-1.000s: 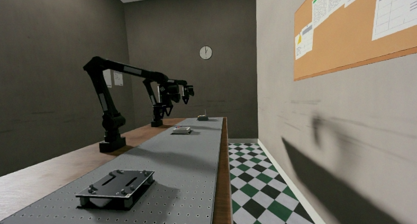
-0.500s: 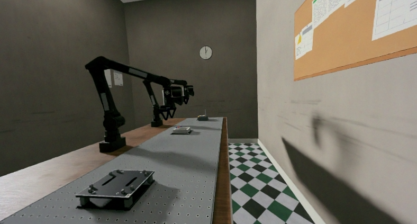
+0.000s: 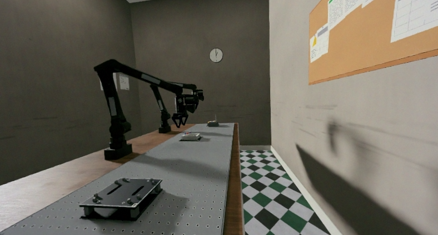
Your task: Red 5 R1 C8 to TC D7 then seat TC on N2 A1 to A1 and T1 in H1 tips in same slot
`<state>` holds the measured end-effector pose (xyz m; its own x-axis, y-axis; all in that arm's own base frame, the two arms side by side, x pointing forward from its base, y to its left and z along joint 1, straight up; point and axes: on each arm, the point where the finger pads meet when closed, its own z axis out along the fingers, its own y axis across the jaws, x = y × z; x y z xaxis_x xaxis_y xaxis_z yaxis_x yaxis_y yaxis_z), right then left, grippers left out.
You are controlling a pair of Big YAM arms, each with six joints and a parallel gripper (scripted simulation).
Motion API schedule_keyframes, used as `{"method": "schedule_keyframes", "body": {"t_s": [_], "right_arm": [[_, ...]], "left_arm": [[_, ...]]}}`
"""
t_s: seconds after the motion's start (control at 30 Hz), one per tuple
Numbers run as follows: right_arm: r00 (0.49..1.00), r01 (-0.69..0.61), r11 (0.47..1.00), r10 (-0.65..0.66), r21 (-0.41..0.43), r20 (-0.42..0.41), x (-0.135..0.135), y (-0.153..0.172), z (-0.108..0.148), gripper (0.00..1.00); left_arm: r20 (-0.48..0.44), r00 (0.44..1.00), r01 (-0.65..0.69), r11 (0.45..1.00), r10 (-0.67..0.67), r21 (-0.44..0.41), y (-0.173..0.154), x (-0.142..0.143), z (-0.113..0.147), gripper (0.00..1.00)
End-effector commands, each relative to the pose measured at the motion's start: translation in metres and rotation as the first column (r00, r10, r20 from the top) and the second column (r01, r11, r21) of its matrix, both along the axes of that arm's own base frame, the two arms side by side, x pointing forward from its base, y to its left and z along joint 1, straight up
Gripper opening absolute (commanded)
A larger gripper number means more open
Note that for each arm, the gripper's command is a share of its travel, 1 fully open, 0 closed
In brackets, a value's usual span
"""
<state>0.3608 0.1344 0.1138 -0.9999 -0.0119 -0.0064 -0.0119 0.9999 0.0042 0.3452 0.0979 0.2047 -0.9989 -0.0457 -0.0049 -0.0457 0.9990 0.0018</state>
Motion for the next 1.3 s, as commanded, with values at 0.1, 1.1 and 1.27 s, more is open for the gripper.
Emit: {"method": "schedule_keyframes", "body": {"t_s": [0.1,1.1,1.27], "right_arm": [[0.999,0.023,1.000,-0.023,0.018,0.046,0.023,0.030,0.006,1.00],[1.000,0.023,1.000,-0.023,0.013,0.020,0.019,0.127,-0.039,1.00],[0.999,0.022,0.999,-0.023,0.027,0.037,0.025,0.150,-0.045,1.00]], "left_arm": [[0.030,1.000,-0.005,1.000,0.005,0.008,0.002,0.009,0.011,0.24],[0.030,1.000,-0.005,1.000,0.005,0.008,0.002,0.009,0.011,0.24],[0.030,1.000,-0.005,1.000,0.005,0.008,0.002,0.009,0.011,0.24]]}}
